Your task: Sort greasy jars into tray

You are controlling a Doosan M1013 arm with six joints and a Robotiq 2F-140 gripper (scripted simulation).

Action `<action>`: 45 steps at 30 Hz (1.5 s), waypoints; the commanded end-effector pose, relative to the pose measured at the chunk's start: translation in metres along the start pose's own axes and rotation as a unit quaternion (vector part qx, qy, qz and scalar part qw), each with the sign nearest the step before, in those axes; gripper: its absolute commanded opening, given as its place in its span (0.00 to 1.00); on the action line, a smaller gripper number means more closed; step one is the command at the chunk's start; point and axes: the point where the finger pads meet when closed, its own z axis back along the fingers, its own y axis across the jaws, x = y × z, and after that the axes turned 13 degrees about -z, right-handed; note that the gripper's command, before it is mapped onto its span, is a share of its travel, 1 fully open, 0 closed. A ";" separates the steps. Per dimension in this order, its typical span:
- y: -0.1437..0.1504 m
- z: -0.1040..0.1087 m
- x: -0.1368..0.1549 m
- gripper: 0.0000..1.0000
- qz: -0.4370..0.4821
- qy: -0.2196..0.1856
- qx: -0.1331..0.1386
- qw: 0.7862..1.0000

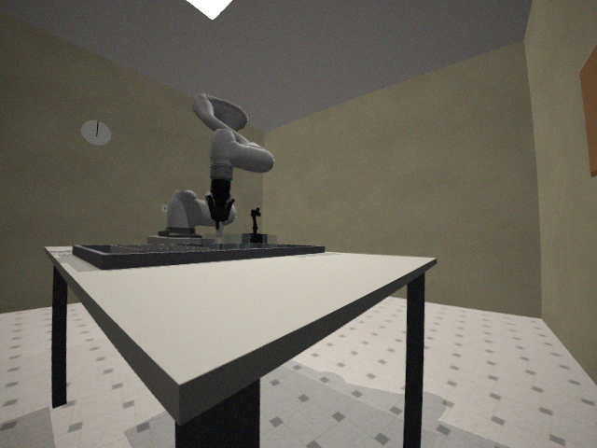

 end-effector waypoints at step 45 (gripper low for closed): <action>-0.001 0.000 -0.006 0.00 0.000 0.000 0.000 1.000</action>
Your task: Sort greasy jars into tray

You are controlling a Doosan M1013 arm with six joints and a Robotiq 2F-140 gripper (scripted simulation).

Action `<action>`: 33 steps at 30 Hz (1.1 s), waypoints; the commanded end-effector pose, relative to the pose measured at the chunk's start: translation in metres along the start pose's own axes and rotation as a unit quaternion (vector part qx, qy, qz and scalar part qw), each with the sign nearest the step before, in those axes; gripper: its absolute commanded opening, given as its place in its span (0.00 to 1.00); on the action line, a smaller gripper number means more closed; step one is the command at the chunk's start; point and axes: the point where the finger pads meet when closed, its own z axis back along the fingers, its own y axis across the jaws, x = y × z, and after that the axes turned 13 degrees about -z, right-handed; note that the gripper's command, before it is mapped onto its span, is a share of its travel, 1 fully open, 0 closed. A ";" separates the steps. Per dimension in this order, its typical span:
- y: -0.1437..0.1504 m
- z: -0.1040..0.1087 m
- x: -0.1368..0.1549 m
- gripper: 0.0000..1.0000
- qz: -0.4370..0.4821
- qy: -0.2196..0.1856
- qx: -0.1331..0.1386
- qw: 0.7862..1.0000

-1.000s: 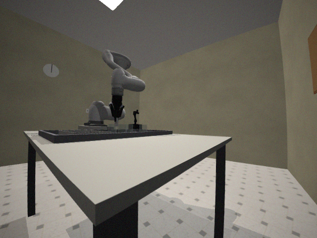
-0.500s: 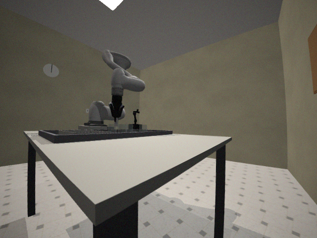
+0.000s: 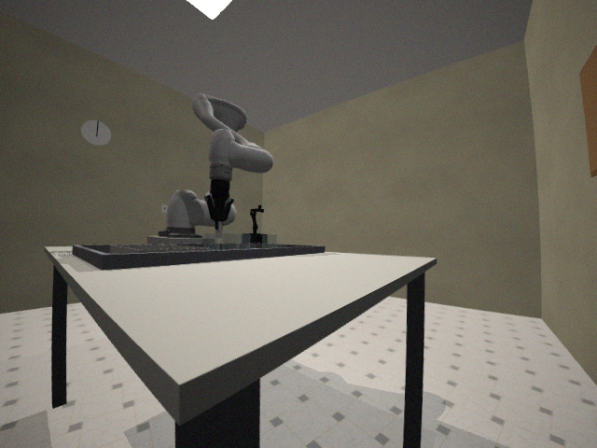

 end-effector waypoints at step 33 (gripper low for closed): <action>-0.001 0.000 -0.004 0.00 0.000 0.000 0.000 1.000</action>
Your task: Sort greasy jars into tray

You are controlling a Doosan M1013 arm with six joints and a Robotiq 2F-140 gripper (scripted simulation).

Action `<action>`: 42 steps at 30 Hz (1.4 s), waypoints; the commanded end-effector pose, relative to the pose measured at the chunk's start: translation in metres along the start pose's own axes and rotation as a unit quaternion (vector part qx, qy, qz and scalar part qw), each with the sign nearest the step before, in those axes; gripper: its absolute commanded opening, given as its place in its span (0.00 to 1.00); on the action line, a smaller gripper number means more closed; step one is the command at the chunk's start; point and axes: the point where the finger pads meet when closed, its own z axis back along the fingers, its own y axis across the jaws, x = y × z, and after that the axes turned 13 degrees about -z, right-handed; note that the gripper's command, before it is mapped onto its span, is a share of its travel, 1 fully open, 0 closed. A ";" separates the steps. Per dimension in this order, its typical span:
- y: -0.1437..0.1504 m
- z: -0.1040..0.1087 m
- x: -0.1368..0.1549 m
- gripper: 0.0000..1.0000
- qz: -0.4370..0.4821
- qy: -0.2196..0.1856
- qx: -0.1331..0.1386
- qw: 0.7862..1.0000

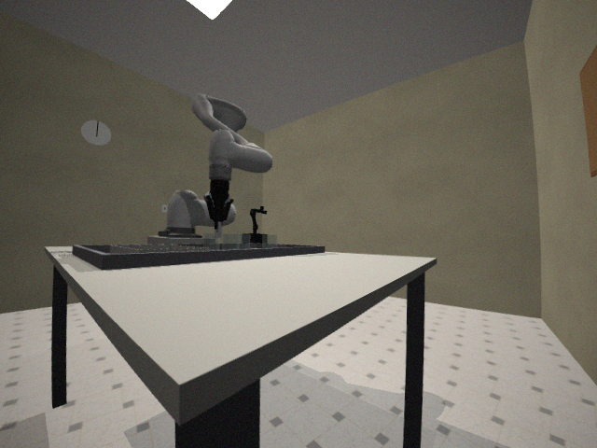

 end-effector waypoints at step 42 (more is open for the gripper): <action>-0.001 0.002 -0.005 0.00 0.000 0.000 0.000 1.000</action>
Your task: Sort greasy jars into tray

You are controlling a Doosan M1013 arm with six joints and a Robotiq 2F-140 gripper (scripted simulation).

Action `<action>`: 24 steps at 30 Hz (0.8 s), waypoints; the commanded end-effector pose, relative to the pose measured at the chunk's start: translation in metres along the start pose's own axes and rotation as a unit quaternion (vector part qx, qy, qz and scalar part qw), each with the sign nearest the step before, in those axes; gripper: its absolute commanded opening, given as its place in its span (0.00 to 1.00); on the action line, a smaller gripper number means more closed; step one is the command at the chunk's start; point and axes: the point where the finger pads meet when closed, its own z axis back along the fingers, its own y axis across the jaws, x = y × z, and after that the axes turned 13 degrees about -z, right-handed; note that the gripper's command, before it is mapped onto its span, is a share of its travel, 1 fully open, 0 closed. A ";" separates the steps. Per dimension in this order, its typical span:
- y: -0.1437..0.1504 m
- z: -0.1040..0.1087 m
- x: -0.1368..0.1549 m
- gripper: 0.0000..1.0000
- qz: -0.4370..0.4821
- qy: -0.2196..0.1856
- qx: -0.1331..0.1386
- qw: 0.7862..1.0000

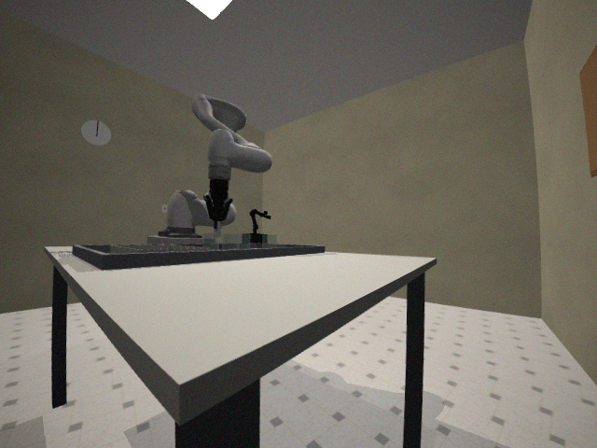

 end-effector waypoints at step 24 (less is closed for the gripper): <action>-0.001 0.003 -0.003 0.00 0.000 0.000 0.000 1.000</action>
